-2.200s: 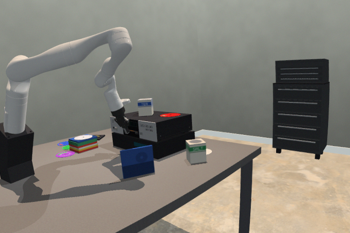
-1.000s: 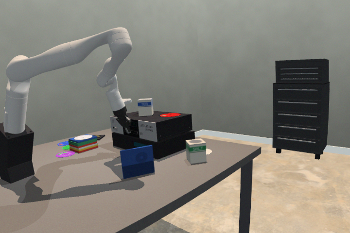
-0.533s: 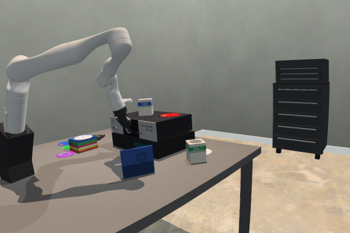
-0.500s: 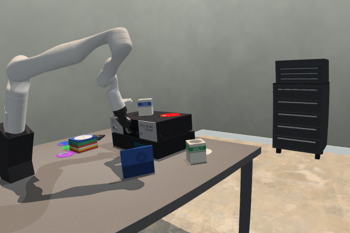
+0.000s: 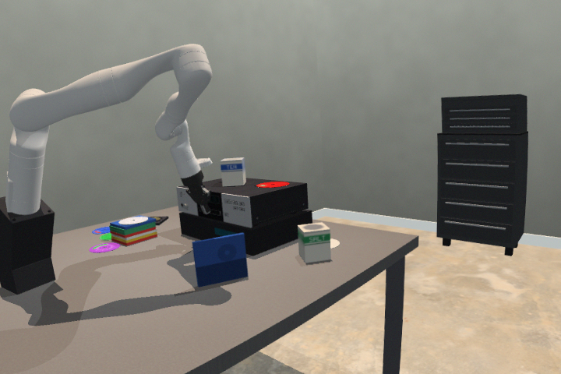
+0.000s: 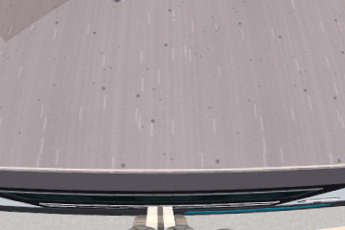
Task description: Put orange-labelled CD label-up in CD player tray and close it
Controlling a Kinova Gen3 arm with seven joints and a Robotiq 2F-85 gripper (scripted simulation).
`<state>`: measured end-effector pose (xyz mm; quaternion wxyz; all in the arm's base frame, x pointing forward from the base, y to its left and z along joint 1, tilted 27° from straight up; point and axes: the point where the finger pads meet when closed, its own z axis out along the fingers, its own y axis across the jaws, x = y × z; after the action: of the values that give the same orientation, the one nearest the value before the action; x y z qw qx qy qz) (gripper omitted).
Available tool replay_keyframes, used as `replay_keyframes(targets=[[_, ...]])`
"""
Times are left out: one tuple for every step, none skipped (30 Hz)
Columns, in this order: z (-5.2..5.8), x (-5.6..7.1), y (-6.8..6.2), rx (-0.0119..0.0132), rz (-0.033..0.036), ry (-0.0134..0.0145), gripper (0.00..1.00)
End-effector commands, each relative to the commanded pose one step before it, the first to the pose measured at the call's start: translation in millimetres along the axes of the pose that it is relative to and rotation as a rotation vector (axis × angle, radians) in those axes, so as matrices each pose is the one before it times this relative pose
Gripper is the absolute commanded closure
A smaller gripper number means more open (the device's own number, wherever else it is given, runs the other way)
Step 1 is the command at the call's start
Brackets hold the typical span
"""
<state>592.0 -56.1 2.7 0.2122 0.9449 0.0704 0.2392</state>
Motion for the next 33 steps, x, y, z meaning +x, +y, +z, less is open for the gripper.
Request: replay_keyframes(targets=[[-1.15,3.13,0.83,-0.00154,0.00087,0.00589,0.9],[0.0,0.0,0.0,0.0,0.0,0.0,0.9],[0.0,0.0,0.0,0.0,0.0,0.0,0.9],[0.0,0.0,0.0,0.0,0.0,0.0,0.9],[0.0,0.0,0.0,0.0,0.0,0.0,0.9],[0.0,0.0,0.0,0.0,0.0,0.0,0.9],[0.0,0.0,0.0,0.0,0.0,0.0,0.9],[0.0,0.0,0.0,0.0,0.0,0.0,0.9],[0.0,0.0,0.0,0.0,0.0,0.0,0.9],[0.0,0.0,0.0,0.0,0.0,0.0,0.9],[0.0,0.0,0.0,0.0,0.0,0.0,0.9],[0.0,0.0,0.0,0.0,0.0,0.0,0.9],[0.0,0.0,0.0,0.0,0.0,0.0,0.9],[0.0,0.0,0.0,0.0,0.0,0.0,0.9],[0.0,0.0,0.0,0.0,0.0,0.0,0.9],[-0.03,-0.08,0.0,0.0,0.0,0.0,0.9],[0.0,0.0,0.0,0.0,0.0,0.0,0.9],[0.0,0.0,0.0,0.0,0.0,0.0,0.9],[-0.17,-0.47,0.0,-0.00001,0.0,-0.00001,0.9],[-0.39,-1.09,0.0,-0.00002,-0.00001,-0.00001,0.9],[-0.64,-1.8,0.0,-0.00002,-0.00001,-0.00001,0.9],[-0.9,-2.47,0.01,0.0,0.0,0.0,0.9],[-1.11,-3.01,0.01,0.00004,0.00001,0.00003,0.9],[-1.22,-3.4,0.0,-0.00004,-0.00001,-0.00003,0.9],[-1.28,-3.51,0.01,0.0,0.0,0.0,0.9],[-1.25,-3.39,0.01,0.00004,0.00001,0.00003,0.9],[-1.09,-3.06,0.0,-0.00004,-0.00001,-0.00003,0.9],[-0.91,-2.5,0.01,0.0,0.0,0.0,0.9],[-0.67,-1.81,0.01,0.00002,0.00001,0.00002,0.9],[-0.41,-1.09,0.01,0.00002,0.00001,0.00002,0.9],[-0.17,-0.47,0.0,0.00001,0.0,0.00001,0.9],[-0.03,-0.08,0.0,0.0,0.0,0.0,0.9],[-0.05,0.02,0.0,0.0,0.0,0.0,0.9]])
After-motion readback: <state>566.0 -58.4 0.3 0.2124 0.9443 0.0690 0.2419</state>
